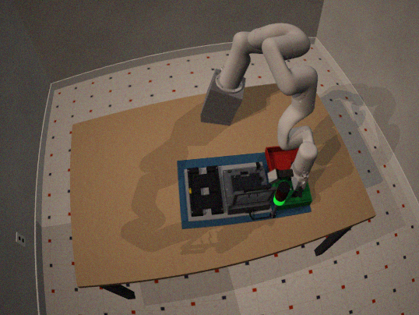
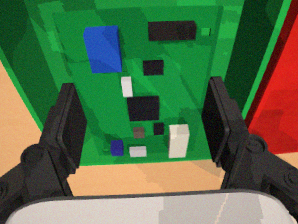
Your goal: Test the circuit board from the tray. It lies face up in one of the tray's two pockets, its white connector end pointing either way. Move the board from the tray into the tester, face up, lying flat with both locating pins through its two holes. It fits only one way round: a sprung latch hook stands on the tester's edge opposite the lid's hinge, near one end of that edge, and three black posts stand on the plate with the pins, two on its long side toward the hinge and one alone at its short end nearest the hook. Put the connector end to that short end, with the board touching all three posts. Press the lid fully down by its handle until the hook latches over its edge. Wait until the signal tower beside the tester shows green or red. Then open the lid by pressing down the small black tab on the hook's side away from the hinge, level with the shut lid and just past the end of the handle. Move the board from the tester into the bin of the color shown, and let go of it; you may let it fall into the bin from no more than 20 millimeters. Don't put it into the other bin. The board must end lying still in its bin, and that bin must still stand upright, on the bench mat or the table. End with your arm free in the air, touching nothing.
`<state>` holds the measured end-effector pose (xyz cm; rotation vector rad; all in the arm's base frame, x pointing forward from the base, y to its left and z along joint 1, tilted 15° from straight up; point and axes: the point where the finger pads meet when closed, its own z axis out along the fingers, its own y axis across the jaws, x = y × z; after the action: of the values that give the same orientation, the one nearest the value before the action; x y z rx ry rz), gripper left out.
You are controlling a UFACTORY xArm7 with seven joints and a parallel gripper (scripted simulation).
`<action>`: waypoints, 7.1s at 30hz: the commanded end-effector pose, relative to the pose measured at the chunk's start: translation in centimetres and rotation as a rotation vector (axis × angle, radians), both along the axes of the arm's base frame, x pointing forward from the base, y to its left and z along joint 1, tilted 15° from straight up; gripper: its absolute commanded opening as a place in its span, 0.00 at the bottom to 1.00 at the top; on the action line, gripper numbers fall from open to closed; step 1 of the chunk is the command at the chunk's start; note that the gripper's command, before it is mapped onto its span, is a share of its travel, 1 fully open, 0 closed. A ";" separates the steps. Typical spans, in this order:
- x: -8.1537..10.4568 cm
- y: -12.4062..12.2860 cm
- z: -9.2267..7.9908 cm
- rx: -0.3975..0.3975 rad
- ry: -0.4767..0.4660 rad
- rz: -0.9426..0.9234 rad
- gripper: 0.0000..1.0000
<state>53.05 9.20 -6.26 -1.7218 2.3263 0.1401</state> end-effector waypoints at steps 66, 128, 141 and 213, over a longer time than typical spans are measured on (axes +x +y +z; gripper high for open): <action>0.9 0.8 -3.5 0.000 -0.006 -0.002 0.79; 0.9 0.9 -3.8 0.000 -0.006 -0.002 0.79; 0.9 0.9 -3.9 0.000 -0.006 -0.002 0.79; 1.0 0.9 -4.0 0.000 -0.006 -0.002 1.00</action>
<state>53.83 10.18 -10.38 -1.7204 2.3251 0.1376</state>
